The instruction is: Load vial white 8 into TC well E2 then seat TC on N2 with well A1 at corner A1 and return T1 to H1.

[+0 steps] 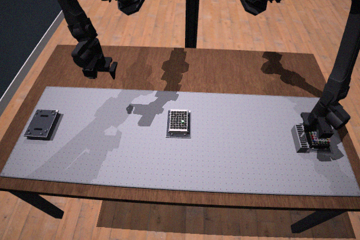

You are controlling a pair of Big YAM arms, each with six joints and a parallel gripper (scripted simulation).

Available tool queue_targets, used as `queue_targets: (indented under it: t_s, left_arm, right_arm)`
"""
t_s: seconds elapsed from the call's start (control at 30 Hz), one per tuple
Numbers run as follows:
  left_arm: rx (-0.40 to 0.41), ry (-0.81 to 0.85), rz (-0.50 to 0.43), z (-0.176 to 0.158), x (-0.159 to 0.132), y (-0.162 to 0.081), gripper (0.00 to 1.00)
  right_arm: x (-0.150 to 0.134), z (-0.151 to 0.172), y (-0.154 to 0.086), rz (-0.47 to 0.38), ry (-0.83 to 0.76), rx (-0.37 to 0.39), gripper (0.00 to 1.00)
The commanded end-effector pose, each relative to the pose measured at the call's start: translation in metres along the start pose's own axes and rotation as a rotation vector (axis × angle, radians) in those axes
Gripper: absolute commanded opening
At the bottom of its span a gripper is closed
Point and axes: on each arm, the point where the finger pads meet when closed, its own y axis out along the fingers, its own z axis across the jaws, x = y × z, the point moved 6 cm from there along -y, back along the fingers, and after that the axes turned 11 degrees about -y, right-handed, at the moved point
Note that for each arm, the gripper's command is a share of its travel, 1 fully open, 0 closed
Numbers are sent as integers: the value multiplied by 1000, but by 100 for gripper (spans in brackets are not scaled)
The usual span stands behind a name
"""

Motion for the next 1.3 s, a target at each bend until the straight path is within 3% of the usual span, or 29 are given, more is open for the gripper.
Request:
queue_targets:
  t_s: [0.0, 0.93, 1.07, 1.27]
  left_arm:
    - [-1, 4, 23, 5, -4, 14, 7]
    - [-1, 4, 23, 5, -4, 14, 7]
    - [-11, 9, 48, -3, -16, 12, 7]
    - [-3, 3, 9, 1, -2, -11, 7]
  right_arm:
    - [5, -1, -2, -16, -10, -2, 100]
    - [5, -1, -2, -16, -10, -2, 100]
    - [5, -1, -2, -16, -10, -2, 100]
    - [5, -1, -2, -16, -10, -2, 100]
